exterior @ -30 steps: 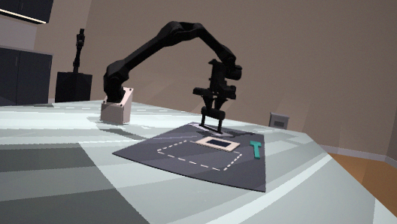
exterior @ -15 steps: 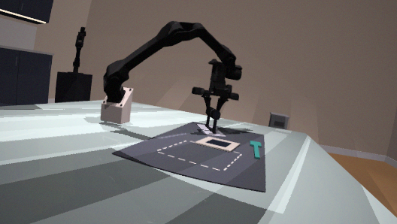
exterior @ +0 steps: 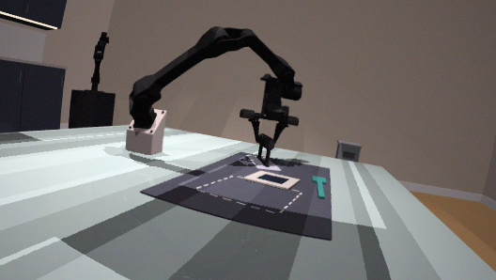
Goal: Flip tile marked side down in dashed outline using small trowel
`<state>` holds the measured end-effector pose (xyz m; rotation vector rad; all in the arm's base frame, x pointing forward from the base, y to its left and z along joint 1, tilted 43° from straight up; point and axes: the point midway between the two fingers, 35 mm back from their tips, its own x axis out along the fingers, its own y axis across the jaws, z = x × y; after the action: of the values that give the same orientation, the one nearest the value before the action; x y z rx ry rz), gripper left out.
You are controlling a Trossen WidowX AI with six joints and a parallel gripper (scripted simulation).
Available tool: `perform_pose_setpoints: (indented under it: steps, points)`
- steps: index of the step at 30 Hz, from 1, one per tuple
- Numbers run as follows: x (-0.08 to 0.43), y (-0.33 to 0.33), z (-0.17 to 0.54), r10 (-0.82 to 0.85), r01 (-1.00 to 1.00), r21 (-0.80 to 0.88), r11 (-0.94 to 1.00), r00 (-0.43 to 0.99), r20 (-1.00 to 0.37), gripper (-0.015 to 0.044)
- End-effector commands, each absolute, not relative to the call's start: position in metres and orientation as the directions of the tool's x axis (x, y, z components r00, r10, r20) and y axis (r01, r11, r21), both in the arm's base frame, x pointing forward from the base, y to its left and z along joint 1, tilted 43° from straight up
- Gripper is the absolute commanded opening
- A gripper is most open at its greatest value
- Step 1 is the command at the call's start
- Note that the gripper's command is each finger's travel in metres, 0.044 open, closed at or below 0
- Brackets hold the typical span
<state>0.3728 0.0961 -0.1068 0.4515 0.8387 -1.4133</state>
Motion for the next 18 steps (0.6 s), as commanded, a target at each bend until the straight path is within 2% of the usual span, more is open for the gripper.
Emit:
perform_pose_setpoints:
  steps: [1,13,18]
  points:
    - [0.373,0.096,-0.107,-0.674,0.971,-0.196,0.139,-0.052,-0.737,0.027]
    - [0.373,0.098,-0.105,-0.674,0.971,-0.195,0.138,-0.052,-0.737,0.027]
    - [0.372,0.126,-0.072,-0.674,0.975,-0.183,0.123,-0.053,-0.737,0.027]
